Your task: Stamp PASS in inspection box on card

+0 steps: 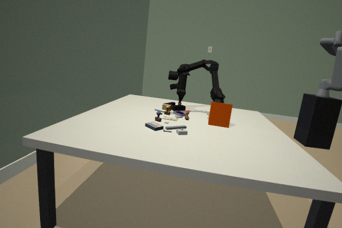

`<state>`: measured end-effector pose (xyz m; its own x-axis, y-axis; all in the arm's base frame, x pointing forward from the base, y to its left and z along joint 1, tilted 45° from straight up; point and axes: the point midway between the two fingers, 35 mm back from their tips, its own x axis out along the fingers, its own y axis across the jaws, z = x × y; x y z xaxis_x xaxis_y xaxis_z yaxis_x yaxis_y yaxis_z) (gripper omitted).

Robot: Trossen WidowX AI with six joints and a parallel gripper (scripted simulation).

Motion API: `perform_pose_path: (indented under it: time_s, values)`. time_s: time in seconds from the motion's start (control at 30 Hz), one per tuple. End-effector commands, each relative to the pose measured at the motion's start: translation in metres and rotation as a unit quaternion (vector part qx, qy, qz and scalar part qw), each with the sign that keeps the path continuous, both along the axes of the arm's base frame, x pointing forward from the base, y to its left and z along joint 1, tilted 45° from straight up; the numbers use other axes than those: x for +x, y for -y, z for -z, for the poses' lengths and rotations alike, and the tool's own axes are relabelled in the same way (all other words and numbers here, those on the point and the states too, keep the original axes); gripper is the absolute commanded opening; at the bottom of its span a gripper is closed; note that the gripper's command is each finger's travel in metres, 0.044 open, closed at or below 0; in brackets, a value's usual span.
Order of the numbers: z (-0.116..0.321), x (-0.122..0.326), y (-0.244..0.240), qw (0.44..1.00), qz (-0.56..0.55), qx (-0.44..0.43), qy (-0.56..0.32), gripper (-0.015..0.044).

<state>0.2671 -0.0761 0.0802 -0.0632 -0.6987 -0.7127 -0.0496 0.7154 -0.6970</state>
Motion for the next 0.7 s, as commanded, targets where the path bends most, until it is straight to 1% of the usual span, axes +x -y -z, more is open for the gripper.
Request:
perform_pose_path:
  time_s: [0.0, 0.33, 0.67]
  values:
    - [0.01, 0.009, -0.01, 0.998, -0.047, 0.007, -0.05, 0.0]
    - [0.035, 0.031, -0.036, 0.972, -0.167, 0.02, -0.166, 0.0]
    - [0.064, 0.048, -0.064, 0.918, -0.282, 0.03, -0.278, 0.0]
